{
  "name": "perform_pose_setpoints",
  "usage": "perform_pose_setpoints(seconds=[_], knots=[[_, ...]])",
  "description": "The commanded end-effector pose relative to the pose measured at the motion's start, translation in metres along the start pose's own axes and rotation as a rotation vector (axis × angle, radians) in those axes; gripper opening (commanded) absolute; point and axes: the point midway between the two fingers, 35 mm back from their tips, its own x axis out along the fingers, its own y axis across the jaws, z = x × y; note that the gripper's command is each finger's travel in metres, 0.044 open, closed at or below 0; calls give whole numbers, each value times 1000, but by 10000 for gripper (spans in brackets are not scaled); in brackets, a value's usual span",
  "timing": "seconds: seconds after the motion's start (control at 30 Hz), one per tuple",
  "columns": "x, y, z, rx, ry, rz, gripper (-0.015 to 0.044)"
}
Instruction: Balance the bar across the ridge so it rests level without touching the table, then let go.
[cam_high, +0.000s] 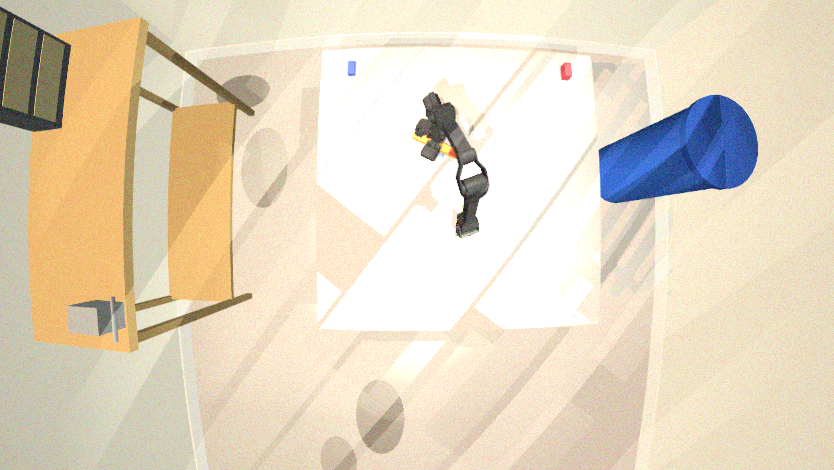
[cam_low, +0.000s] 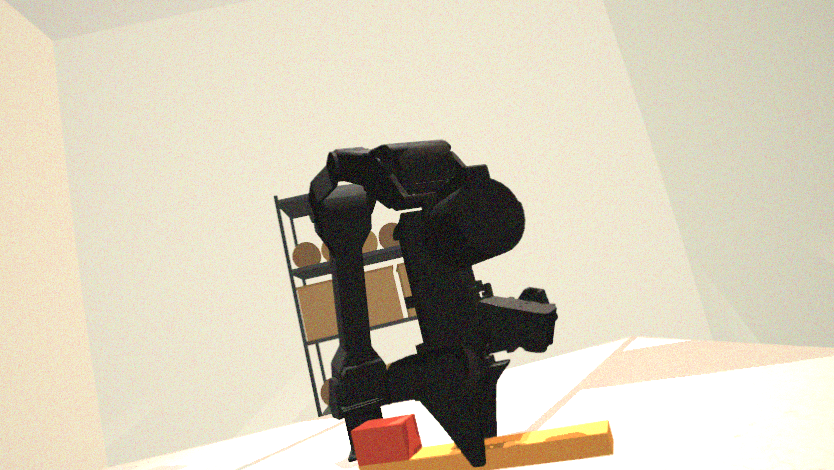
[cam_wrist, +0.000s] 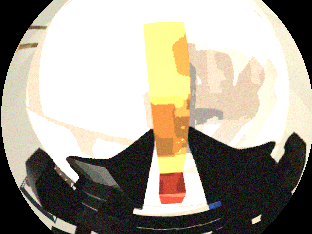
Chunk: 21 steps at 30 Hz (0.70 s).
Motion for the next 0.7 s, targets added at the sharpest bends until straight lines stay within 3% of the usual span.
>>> perform_pose_setpoints(seconds=[0.0,0.4,0.67], knots=[[0,0,0,0,0,0,173],[0,0,0,0,0,0,185],[0,0,0,0,0,0,395]])
